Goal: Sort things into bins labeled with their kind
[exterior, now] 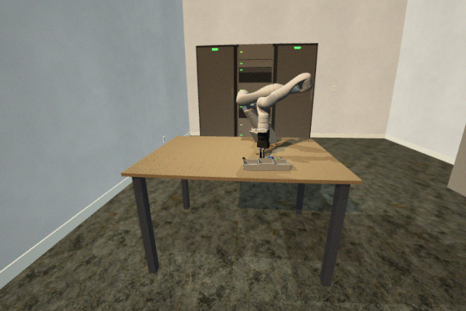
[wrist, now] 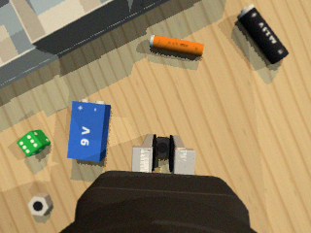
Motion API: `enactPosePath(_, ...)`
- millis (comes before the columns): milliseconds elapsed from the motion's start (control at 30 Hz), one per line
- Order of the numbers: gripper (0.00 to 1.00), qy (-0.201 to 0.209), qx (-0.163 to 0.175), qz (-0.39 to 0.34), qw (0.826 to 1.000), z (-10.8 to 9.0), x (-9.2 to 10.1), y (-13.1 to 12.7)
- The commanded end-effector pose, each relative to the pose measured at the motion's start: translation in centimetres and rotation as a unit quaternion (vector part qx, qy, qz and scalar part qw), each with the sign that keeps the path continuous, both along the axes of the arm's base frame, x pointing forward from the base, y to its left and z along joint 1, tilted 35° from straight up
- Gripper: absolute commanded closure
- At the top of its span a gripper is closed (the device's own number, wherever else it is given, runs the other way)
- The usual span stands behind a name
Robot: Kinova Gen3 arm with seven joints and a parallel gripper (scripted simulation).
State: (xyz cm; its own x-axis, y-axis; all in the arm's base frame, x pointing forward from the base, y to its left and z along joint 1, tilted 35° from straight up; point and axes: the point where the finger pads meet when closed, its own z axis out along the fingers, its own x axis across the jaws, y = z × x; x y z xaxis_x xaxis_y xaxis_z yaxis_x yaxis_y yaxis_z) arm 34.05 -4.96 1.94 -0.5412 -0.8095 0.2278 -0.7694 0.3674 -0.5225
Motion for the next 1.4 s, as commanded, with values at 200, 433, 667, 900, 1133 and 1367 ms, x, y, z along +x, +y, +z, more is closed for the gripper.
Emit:
enactPosePath(200,0.66,0.000,0.000,0.000,1.000,0.0,0.0,0.0)
enactPosePath(433,0.66,0.000,0.000,0.000,1.000,0.0,0.0,0.0)
enactPosePath(667,0.66,-0.003,0.000,-0.017,1.000,0.4,-1.5,-0.6)
enactPosePath(900,0.66,-0.003,0.000,-0.017,1.000,1.7,-2.1,0.1)
enactPosePath(1133,0.66,-0.001,-0.002,-0.001,1.000,3.8,-1.5,2.0)
enactPosePath(1367,0.66,-0.002,-0.002,-0.005,1.000,5.2,-2.4,2.6)
